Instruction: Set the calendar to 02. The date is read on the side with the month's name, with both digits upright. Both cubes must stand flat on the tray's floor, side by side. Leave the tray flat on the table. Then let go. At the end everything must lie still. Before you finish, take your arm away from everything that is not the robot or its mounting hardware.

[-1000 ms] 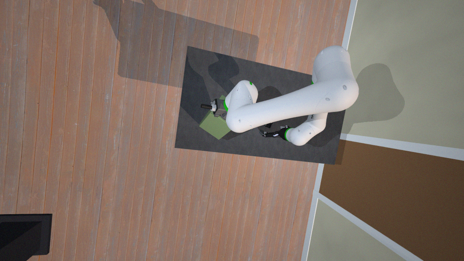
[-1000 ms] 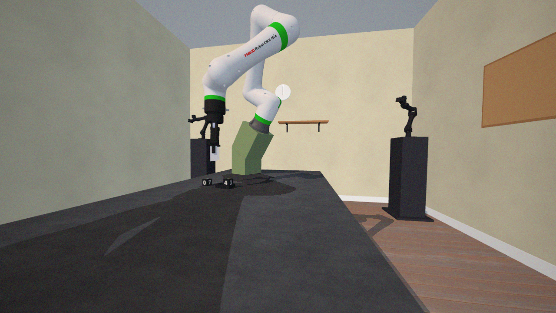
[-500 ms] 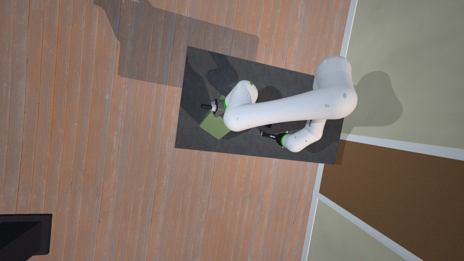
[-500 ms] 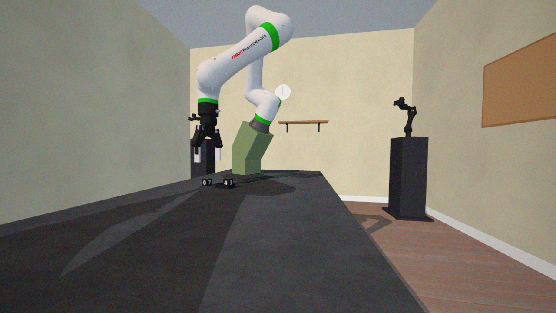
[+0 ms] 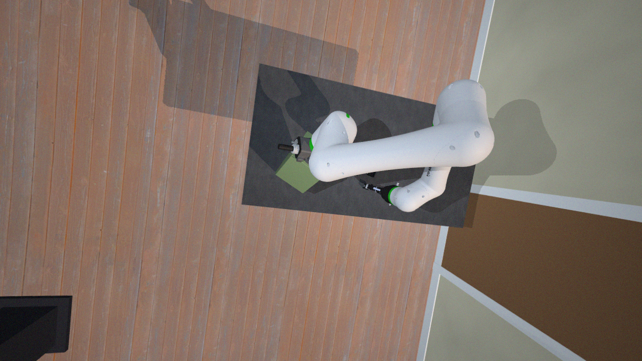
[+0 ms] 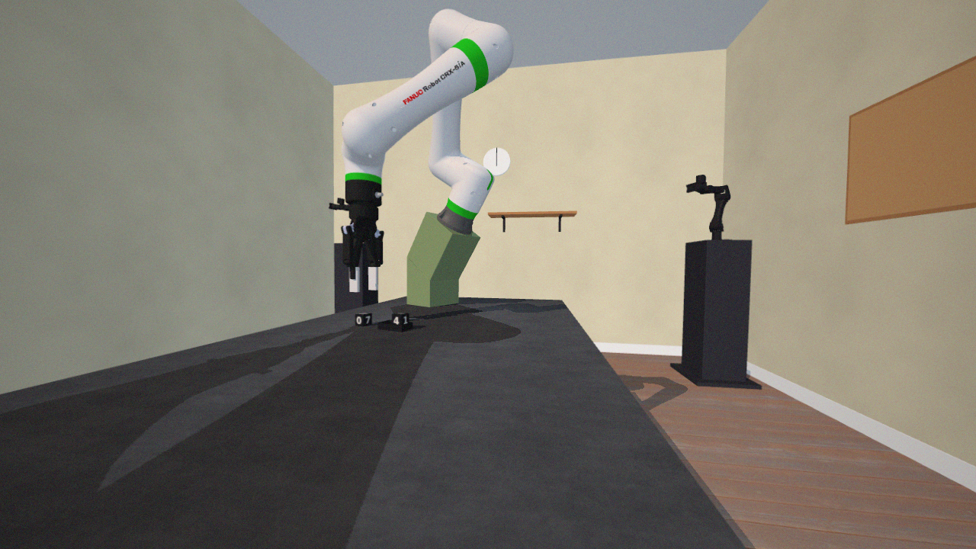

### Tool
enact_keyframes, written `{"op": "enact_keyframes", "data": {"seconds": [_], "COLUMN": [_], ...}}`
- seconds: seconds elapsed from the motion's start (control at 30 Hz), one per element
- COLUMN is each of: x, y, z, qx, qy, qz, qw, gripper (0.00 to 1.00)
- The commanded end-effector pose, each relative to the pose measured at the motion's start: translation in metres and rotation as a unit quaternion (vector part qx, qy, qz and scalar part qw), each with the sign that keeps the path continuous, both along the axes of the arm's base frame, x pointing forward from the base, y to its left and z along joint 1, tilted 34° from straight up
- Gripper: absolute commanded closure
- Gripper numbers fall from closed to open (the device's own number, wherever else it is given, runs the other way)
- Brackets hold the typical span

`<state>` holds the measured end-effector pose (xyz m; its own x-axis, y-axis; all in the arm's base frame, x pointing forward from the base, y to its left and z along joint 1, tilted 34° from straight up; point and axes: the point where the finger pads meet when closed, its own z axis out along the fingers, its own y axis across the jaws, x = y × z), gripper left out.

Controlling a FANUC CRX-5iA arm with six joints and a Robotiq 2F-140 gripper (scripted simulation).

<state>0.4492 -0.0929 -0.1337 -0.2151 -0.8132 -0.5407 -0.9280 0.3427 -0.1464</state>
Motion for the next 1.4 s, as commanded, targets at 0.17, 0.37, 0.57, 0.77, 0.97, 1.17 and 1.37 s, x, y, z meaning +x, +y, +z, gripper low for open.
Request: {"op": "enact_keyframes", "data": {"seconds": [0.17, 0.37, 0.57, 0.77, 0.97, 1.17, 1.37], "x": [0.0000, 0.0000, 0.0000, 0.0000, 0.0002, 0.0008, 0.0016], "y": [-0.0003, -0.0003, -0.0003, -0.0003, -0.0001, 0.0008, 0.0019], "z": [0.0001, 0.0001, 0.0001, 0.0001, -0.0003, -0.0020, -0.0040], "qx": [0.000, 0.000, 0.000, 0.000, 0.000, 0.002, 0.004], "qy": [0.000, 0.000, 0.000, 0.000, 0.001, 0.003, 0.007], "qz": [0.000, 0.000, 0.000, 0.000, -0.001, -0.006, -0.011], "qw": [1.000, 1.000, 1.000, 1.000, 1.000, 1.000, 1.000], "gripper": [0.71, 0.71, 0.71, 0.71, 0.71, 0.71, 0.71]}}
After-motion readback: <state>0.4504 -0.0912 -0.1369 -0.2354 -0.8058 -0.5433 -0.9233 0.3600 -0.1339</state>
